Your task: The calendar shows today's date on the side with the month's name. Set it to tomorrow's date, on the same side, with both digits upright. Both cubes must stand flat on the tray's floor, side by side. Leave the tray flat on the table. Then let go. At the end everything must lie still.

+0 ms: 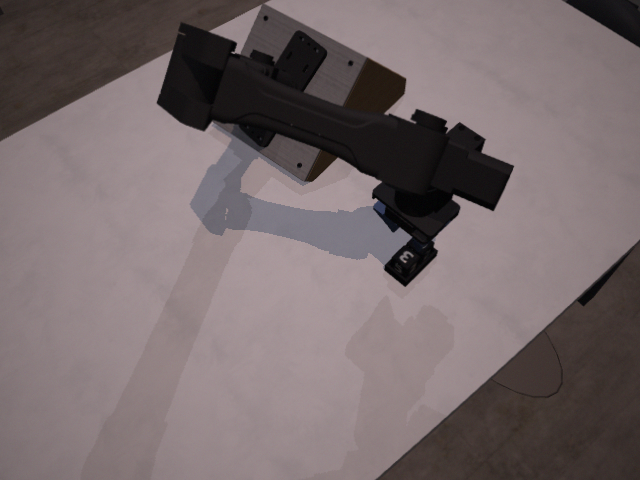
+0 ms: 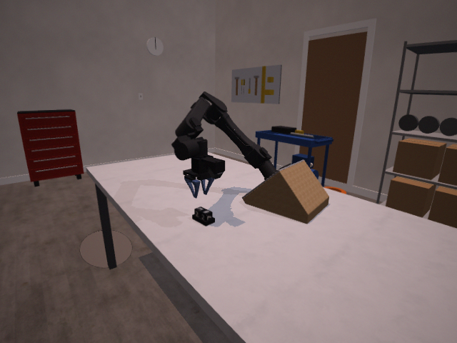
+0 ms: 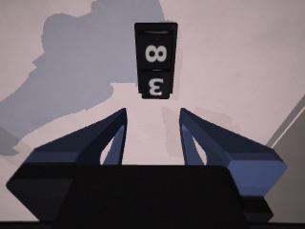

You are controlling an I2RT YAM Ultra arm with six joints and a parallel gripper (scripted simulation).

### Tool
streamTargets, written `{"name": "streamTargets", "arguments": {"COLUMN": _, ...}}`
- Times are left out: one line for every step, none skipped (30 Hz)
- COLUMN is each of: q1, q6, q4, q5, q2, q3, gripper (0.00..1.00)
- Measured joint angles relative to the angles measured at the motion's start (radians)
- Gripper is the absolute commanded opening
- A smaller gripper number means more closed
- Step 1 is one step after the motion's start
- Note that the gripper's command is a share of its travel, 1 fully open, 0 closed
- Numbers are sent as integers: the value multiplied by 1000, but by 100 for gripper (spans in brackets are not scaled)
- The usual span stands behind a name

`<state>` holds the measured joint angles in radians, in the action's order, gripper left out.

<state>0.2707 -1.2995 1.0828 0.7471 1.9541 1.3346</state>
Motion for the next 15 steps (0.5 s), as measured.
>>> {"name": "streamTargets", "arguments": {"q1": -2, "q6": -3, "q4": -5, "q5": 0, "q2": 0, "q3": -3, "gripper": 47}}
{"name": "streamTargets", "arguments": {"q1": -5, "q6": -6, "q4": -11, "q5": 0, "q2": 0, "q3": -7, "gripper": 47}}
{"name": "streamTargets", "arguments": {"q1": -9, "q6": -9, "q4": -16, "q5": 1, "q2": 0, "q3": -11, "gripper": 47}}
{"name": "streamTargets", "arguments": {"q1": -13, "q6": -13, "q4": -23, "q5": 1, "q2": 0, "q3": -14, "gripper": 47}}
{"name": "streamTargets", "arguments": {"q1": -17, "q6": -16, "q4": -29, "q5": 2, "q2": 0, "q3": -18, "gripper": 47}}
{"name": "streamTargets", "arguments": {"q1": -20, "q6": -20, "q4": -35, "q5": 2, "q2": 1, "q3": -23, "gripper": 47}}
{"name": "streamTargets", "arguments": {"q1": -22, "q6": -24, "q4": -42, "q5": 2, "q2": 2, "q3": -27, "gripper": 47}}
{"name": "streamTargets", "arguments": {"q1": -25, "q6": -28, "q4": -50, "q5": 2, "q2": 3, "q3": -31, "gripper": 47}}
{"name": "streamTargets", "arguments": {"q1": -27, "q6": -32, "q4": -55, "q5": 3, "q2": 3, "q3": -35, "gripper": 47}}
{"name": "streamTargets", "arguments": {"q1": -29, "q6": -35, "q4": -59, "q5": 3, "q2": 3, "q3": -36, "gripper": 47}}
{"name": "streamTargets", "arguments": {"q1": -29, "q6": -37, "q4": -64, "q5": 3, "q2": 3, "q3": -38, "gripper": 47}}
{"name": "streamTargets", "arguments": {"q1": -29, "q6": -41, "q4": -71, "q5": 3, "q2": 3, "q3": -40, "gripper": 47}}
{"name": "streamTargets", "arguments": {"q1": -33, "q6": -44, "q4": -77, "q5": 3, "q2": 4, "q3": -42, "gripper": 47}}
{"name": "streamTargets", "arguments": {"q1": -39, "q6": -48, "q4": -85, "q5": 3, "q2": 5, "q3": -46, "gripper": 47}}
{"name": "streamTargets", "arguments": {"q1": -43, "q6": -51, "q4": -92, "q5": 4, "q2": 6, "q3": -50, "gripper": 47}}
